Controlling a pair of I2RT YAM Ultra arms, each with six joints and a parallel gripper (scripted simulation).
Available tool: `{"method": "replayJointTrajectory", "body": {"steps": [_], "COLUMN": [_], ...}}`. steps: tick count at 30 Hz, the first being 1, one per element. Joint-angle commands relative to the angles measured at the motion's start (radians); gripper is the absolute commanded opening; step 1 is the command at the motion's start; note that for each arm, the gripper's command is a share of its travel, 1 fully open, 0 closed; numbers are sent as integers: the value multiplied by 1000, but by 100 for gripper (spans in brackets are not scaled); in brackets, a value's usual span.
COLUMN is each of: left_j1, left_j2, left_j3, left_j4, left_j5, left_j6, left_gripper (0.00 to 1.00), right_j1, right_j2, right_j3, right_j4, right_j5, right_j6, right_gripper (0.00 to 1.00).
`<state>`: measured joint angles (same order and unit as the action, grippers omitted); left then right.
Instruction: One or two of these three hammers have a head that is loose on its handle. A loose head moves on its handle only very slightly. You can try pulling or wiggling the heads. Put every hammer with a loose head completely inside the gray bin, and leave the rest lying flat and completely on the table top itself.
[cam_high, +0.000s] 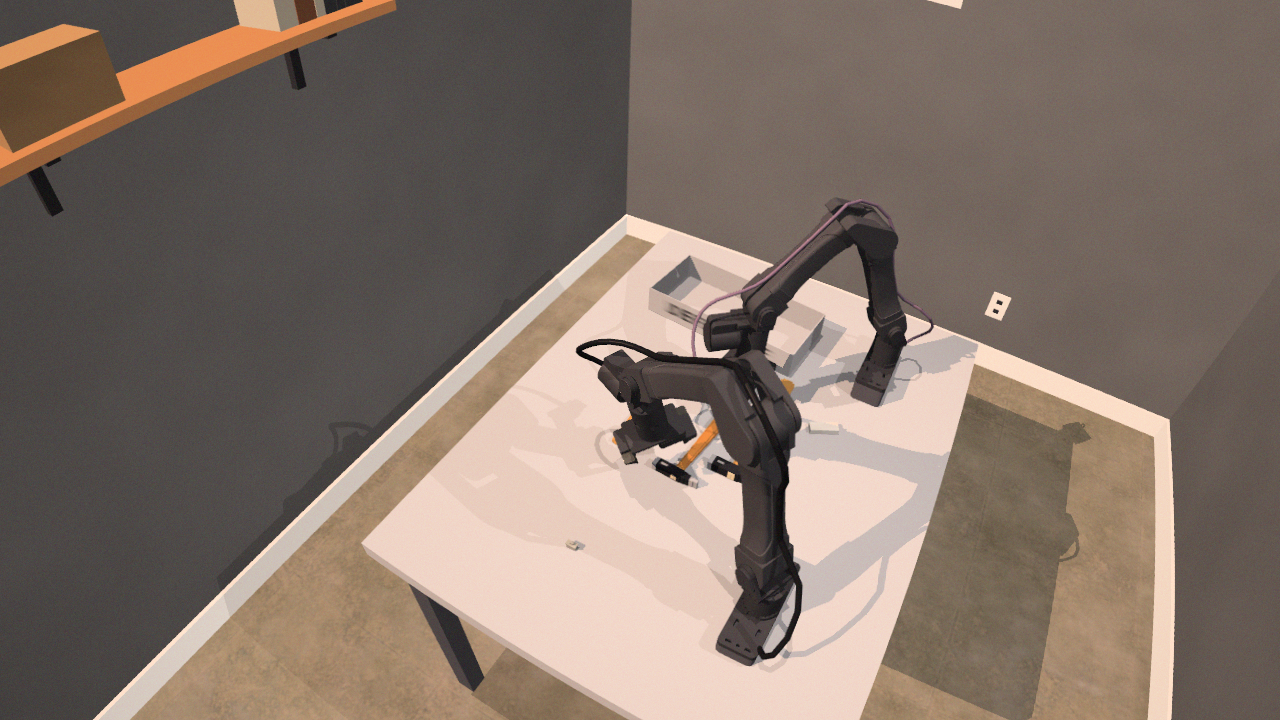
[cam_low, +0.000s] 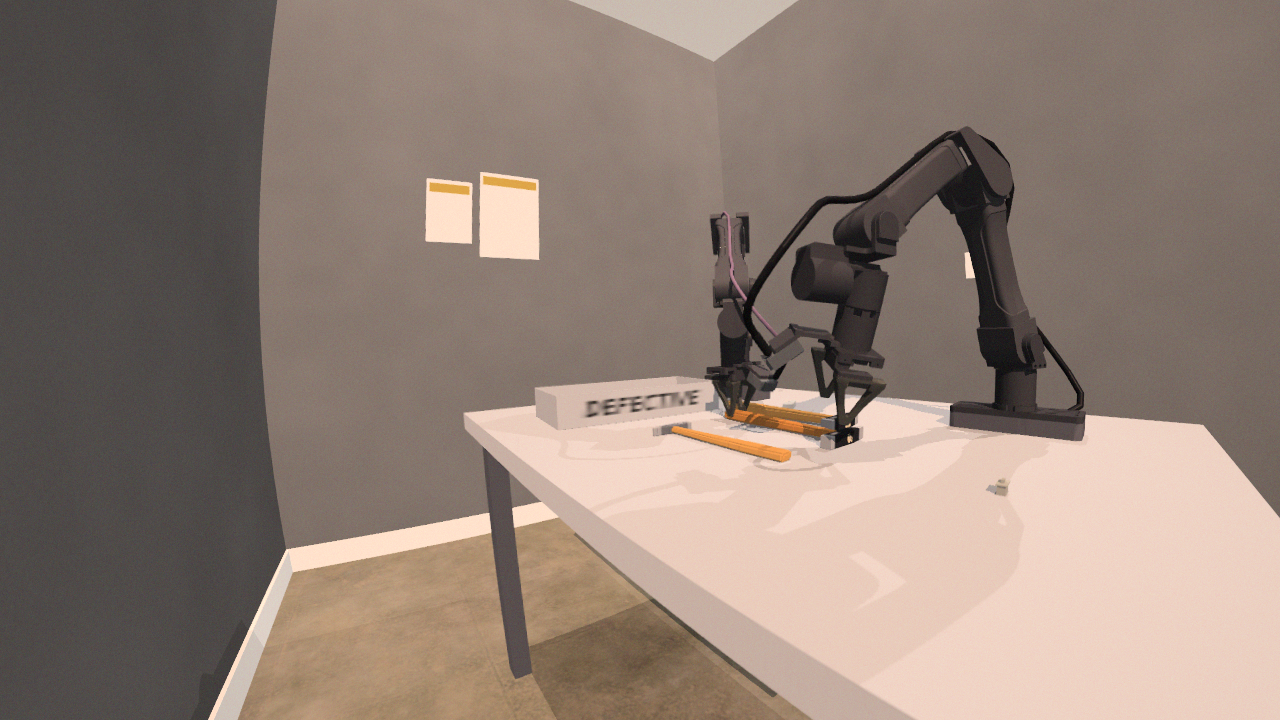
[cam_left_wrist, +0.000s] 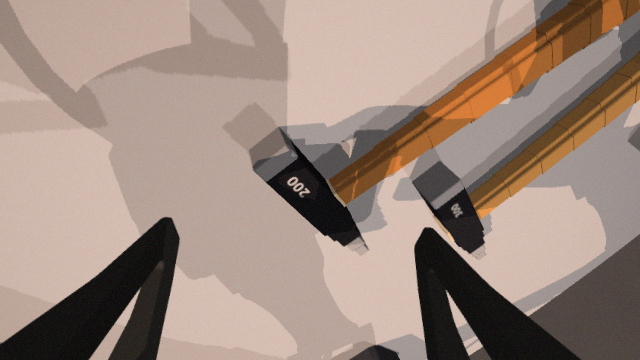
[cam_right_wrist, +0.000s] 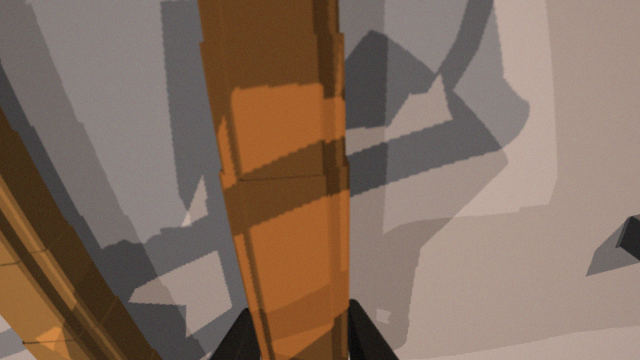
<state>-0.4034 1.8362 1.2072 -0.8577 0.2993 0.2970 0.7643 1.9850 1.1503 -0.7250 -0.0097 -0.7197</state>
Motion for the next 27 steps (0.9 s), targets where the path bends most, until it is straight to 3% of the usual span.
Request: {"method": "replayJointTrajectory", "body": {"steps": [1, 27], "left_j1": [19, 198], "left_j2": [-34, -94], "left_j3": [-33, -309], "left_j4": [57, 298], "left_j5": [75, 428], "left_j6": [173, 1146], "left_gripper": [100, 100], "right_j1": [-2, -2], "right_j2": [-11, -11], "right_j3": [-4, -4], "right_j4": [-5, -5], "right_j5": [10, 10], "right_j6": [-1, -1], "right_gripper": [23, 23]}}
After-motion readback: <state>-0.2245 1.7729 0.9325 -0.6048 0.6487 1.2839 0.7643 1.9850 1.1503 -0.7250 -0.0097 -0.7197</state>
